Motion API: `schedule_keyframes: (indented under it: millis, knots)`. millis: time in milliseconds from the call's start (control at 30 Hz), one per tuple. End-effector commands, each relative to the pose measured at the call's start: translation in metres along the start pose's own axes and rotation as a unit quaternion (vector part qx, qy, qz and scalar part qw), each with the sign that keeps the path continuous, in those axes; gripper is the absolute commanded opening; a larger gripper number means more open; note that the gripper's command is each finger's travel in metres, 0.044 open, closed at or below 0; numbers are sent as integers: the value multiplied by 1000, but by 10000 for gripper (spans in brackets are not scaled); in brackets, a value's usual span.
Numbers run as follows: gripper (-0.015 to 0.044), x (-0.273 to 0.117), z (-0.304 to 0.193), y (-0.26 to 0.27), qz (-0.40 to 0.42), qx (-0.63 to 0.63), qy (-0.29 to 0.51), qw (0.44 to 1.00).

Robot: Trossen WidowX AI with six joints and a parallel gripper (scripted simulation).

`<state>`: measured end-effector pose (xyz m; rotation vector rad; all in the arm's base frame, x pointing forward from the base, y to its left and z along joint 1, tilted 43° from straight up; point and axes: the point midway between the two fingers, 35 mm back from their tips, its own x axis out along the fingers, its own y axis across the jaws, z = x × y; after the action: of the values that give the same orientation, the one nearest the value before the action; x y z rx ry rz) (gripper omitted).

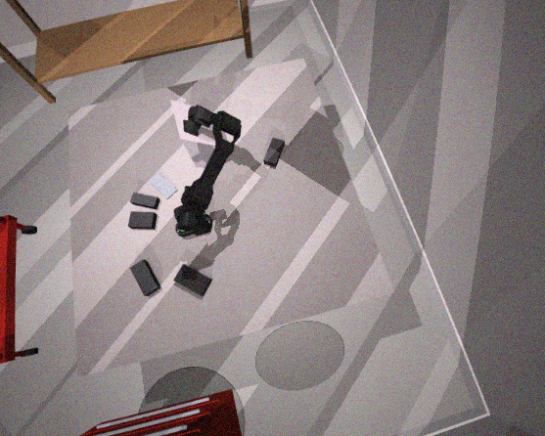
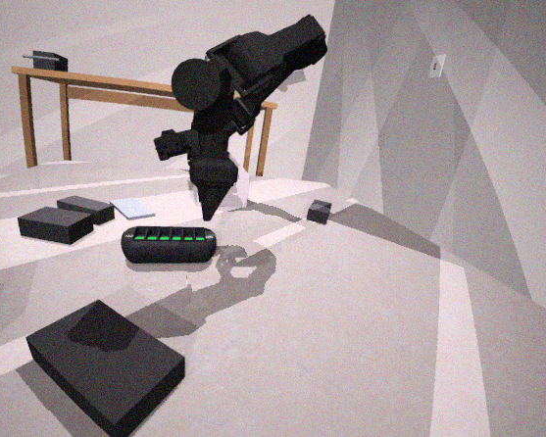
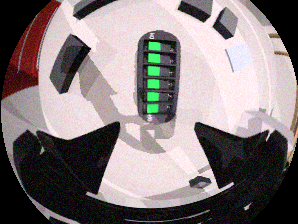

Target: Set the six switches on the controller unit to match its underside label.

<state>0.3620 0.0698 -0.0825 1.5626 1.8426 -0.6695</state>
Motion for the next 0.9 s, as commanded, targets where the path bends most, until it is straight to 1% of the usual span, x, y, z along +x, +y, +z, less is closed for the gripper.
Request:
schedule_keyframes:
  millis: [0, 867]
  knots:
    - [440, 4, -1, -2, -3, 5, 3, 1000]
    - [440, 47, -1, -2, -3, 5, 3, 1000]
